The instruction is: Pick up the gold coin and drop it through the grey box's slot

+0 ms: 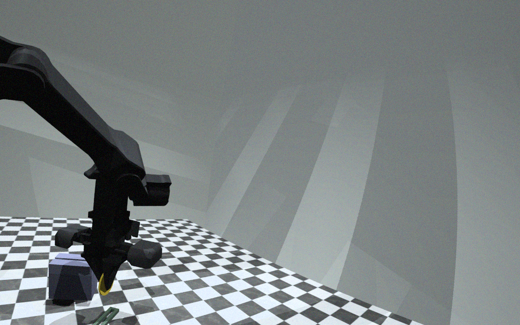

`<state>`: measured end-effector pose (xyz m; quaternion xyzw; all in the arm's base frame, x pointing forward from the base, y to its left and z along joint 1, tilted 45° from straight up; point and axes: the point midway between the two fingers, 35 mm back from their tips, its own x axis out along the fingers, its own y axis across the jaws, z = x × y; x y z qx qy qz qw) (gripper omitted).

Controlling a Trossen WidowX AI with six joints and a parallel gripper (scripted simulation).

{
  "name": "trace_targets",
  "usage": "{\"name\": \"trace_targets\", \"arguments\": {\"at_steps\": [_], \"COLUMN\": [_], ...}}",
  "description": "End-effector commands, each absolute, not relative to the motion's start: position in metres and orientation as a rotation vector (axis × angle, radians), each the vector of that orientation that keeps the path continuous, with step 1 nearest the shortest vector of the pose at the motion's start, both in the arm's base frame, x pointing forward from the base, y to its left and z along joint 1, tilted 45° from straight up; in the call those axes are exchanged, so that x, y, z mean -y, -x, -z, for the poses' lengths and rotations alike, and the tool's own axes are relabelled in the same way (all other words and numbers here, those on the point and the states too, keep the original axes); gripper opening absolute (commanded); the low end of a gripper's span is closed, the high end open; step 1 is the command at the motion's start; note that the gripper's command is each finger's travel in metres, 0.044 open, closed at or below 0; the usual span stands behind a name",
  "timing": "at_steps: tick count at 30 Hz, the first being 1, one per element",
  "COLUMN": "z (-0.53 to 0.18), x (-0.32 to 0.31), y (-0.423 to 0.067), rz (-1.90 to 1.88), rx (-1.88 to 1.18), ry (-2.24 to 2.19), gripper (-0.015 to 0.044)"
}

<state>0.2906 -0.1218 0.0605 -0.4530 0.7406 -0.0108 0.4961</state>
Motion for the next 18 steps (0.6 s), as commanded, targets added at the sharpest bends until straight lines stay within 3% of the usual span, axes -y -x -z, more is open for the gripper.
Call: {"name": "trace_targets", "arguments": {"at_steps": [1, 18], "z": [-0.067, -0.095], "x": [0.116, 0.095], "y": [-0.291, -0.292], "rz": [0.027, 0.042], "rx": [-1.796, -1.805], "ry": [1.097, 1.111], "gripper": [0.0000, 0.0000]}}
